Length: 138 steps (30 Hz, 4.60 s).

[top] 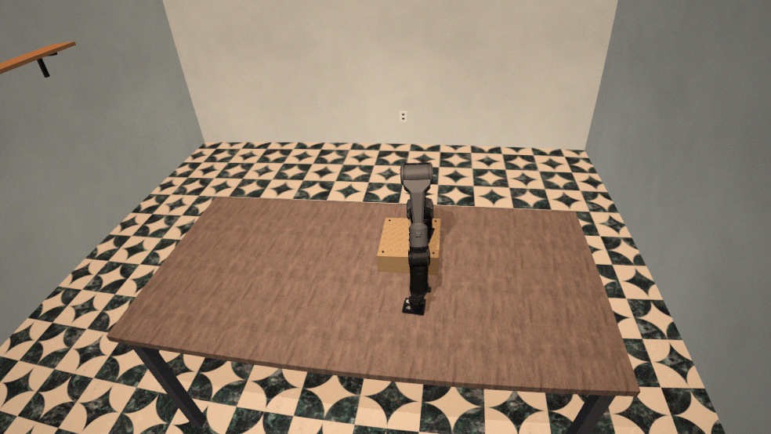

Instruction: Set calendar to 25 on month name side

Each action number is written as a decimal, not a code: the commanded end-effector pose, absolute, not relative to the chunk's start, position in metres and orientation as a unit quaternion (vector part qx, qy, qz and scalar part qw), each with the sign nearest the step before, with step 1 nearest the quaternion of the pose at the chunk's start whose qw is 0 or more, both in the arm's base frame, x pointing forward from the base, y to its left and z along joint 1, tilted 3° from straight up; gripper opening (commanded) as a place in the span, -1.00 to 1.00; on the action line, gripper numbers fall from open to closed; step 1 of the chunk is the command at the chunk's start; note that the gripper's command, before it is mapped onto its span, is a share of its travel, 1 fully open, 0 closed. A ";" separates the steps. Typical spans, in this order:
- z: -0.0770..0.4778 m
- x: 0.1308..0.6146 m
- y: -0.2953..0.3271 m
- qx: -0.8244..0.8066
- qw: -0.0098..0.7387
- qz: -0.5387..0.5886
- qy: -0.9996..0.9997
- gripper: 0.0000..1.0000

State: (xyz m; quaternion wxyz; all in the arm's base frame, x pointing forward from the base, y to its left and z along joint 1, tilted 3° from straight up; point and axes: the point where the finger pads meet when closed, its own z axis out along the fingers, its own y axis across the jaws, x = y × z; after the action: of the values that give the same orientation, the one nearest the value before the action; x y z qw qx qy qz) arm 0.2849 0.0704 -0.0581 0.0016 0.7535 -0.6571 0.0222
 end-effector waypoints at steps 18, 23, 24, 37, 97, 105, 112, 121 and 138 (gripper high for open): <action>0.005 0.284 0.073 0.753 -0.001 0.023 -0.657 0.20; 0.019 0.283 0.073 0.753 -0.001 0.023 -0.657 0.20; 0.023 0.283 0.073 0.753 -0.001 0.024 -0.657 0.20; 0.032 0.282 0.073 0.753 0.001 0.022 -0.657 1.00; 0.116 0.279 0.076 0.753 0.001 0.023 -0.657 1.00; 0.116 0.279 0.076 0.753 0.001 0.023 -0.657 1.00; 0.116 0.279 0.076 0.753 0.001 0.023 -0.657 1.00; 0.116 0.279 0.076 0.753 0.001 0.023 -0.657 1.00; 0.116 0.279 0.076 0.753 0.001 0.023 -0.657 1.00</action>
State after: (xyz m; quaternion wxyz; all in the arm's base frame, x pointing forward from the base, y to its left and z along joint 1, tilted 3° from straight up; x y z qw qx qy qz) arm 0.2796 0.0755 0.1154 0.0020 0.7530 -0.6576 0.0225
